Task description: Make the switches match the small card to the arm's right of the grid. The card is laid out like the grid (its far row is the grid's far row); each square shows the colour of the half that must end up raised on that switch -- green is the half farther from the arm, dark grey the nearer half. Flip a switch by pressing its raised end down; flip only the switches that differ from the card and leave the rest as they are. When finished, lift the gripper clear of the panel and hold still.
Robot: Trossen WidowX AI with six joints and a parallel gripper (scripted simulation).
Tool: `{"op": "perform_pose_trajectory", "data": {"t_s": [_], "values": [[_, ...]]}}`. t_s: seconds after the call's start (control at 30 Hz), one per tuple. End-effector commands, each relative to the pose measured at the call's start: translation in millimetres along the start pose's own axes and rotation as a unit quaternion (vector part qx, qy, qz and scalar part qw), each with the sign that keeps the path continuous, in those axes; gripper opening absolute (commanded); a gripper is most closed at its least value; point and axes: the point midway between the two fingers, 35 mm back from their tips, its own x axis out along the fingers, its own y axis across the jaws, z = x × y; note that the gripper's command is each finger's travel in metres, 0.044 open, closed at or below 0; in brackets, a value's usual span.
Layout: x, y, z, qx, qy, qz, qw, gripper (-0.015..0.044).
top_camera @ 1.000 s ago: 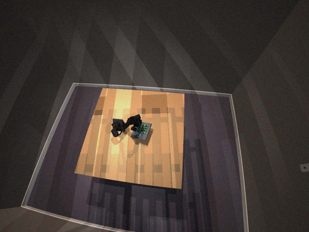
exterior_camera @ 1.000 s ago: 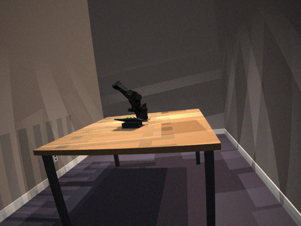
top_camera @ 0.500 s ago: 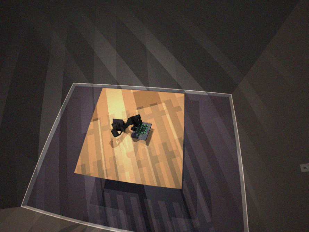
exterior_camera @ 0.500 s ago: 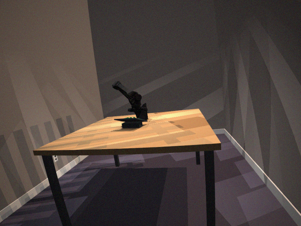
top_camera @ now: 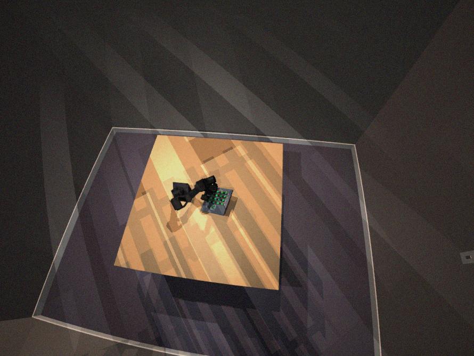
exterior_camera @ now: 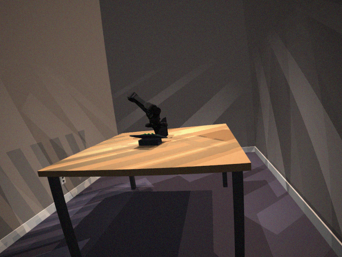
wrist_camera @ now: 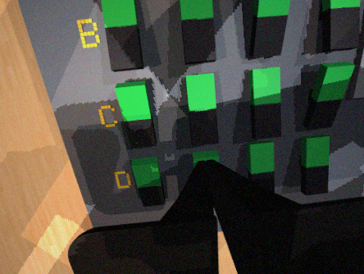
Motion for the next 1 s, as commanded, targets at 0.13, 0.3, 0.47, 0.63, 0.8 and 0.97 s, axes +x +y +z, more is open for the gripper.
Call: {"op": "perform_pose_trajectory", "data": {"t_s": [0.13, 0.3, 0.47, 0.63, 0.8, 0.97], "values": [[2, 0, 0, -0.001, 0.0, -0.002, 1.0, 0.0], [2, 0, 0, -0.001, 0.0, -0.002, 1.0, 0.0], [3, 0, 0, -0.001, 0.0, -0.002, 1.0, 0.0], [4, 0, 0, -0.001, 0.0, -0.002, 1.0, 0.0], [4, 0, 0, -0.001, 0.0, -0.002, 1.0, 0.0], [-42, 3, -1, -0.001, -0.008, 0.002, 1.0, 0.0]]}}
